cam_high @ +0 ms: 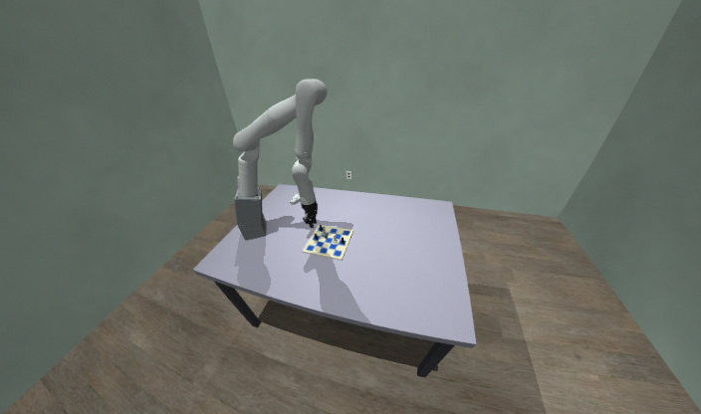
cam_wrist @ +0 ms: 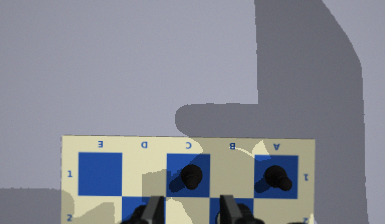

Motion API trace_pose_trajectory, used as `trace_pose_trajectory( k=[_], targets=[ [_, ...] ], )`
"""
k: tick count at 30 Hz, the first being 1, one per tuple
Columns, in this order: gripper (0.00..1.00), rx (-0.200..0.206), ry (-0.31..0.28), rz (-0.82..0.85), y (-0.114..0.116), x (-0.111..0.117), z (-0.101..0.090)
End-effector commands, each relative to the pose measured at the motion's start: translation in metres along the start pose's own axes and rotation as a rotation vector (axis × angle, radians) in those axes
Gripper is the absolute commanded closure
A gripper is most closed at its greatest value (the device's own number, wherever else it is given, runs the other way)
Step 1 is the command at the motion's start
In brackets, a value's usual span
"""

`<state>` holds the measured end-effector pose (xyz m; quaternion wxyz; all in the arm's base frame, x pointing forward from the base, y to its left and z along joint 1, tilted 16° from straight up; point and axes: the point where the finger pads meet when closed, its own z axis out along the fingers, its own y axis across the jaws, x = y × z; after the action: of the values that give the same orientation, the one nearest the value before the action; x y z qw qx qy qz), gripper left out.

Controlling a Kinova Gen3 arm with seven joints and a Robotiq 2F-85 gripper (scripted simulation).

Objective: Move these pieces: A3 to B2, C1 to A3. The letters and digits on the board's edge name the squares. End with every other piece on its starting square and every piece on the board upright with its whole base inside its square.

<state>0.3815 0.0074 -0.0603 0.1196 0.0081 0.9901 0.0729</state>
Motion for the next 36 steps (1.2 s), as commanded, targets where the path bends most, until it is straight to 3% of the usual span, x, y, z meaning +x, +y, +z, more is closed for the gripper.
trace_pose_trajectory(
  k=[1, 18, 36],
  targets=[
    [0.66, 0.000, -0.001, 0.000, 0.000, 0.000, 0.000],
    [0.66, 0.000, -0.001, 0.000, 0.000, 0.000, 0.007],
    [0.66, 0.000, -0.001, 0.000, 0.000, 0.000, 0.030]
  ],
)
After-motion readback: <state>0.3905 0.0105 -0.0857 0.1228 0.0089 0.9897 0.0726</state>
